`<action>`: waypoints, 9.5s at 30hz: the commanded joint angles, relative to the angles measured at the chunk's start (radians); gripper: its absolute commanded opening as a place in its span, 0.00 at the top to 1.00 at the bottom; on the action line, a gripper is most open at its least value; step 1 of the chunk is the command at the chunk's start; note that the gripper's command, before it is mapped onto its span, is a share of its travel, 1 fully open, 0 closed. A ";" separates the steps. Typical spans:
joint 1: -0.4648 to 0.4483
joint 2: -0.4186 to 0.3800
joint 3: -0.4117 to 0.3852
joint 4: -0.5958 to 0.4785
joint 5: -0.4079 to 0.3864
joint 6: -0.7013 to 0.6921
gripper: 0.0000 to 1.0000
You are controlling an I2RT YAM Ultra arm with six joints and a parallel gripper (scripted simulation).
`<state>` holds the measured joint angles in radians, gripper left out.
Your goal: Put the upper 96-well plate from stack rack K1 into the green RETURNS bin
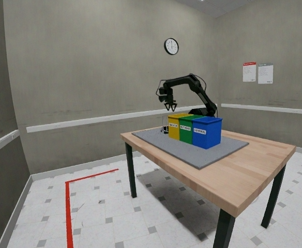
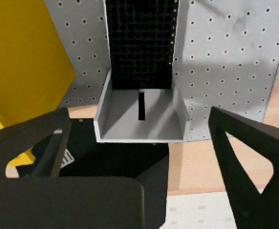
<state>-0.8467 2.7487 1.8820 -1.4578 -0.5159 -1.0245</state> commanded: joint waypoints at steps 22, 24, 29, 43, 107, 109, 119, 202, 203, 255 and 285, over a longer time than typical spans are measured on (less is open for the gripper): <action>-0.033 -0.034 0.020 -0.008 -0.005 -0.007 0.00; -0.033 -0.034 0.020 -0.008 -0.005 -0.007 0.00; -0.033 -0.034 0.020 -0.008 -0.005 -0.007 0.00; -0.021 -0.036 -0.051 0.050 -0.019 0.013 0.00; 0.107 -0.006 -0.346 0.420 -0.103 0.128 0.00; 0.121 0.007 -0.353 0.433 -0.106 0.133 0.00; 0.148 0.019 -0.385 0.485 -0.119 0.154 0.00; 0.227 0.055 -0.452 0.662 -0.161 0.234 1.00; 0.227 0.055 -0.452 0.662 -0.161 0.234 1.00; 0.114 -0.025 -0.324 0.422 -0.096 0.125 1.00; 0.049 -0.046 -0.210 0.252 -0.059 0.064 1.00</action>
<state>-0.7612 2.7396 1.6287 -1.1721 -0.5690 -0.9478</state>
